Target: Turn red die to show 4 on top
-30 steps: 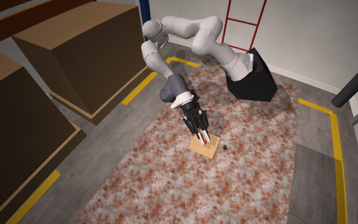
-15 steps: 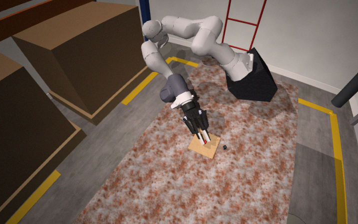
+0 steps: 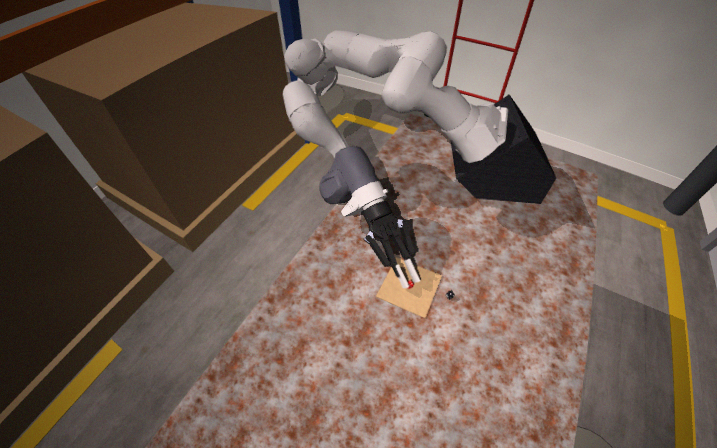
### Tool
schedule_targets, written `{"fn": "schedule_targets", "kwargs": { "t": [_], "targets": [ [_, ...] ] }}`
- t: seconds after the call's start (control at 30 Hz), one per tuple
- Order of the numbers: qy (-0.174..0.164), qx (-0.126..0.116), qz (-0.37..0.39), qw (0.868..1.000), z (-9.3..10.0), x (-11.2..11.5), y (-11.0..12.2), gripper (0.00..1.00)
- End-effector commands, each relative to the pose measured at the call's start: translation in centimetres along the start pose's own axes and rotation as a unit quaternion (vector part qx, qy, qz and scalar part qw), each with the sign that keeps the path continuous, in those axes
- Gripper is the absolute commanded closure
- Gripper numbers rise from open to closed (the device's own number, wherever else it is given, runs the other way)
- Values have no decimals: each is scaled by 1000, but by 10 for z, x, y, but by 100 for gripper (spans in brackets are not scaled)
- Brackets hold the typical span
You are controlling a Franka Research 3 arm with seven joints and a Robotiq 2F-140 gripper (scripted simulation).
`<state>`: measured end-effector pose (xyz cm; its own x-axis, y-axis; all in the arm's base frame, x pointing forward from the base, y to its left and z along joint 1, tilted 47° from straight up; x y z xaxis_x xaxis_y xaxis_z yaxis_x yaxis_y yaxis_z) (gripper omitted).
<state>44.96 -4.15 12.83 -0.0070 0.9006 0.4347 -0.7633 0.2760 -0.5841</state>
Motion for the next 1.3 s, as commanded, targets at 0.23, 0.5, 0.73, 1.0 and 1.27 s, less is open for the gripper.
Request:
{"fn": "schedule_targets", "kwargs": {
  "t": [0.23,0.5,0.73,1.0,1.27],
  "targets": [
    [-2,2,2,1000,26,1,1,81],
    [-2,2,2,1000,46,1,1,81],
    [-2,2,2,1000,47,1,1,81],
    [-2,2,2,1000,58,21,1,81],
    [-2,2,2,1000,70,44,2,81]
  ]
}}
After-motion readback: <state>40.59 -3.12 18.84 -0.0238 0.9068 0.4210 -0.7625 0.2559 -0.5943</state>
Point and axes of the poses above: the point where the finger pads meet when closed, its own z axis back along the fingers, its own y axis across the jaws, x = y × z, the point moved 7 cm from there along z, back along the fingers, and after that the axes turned 2 degrees about -z, right-handed, at the moved point
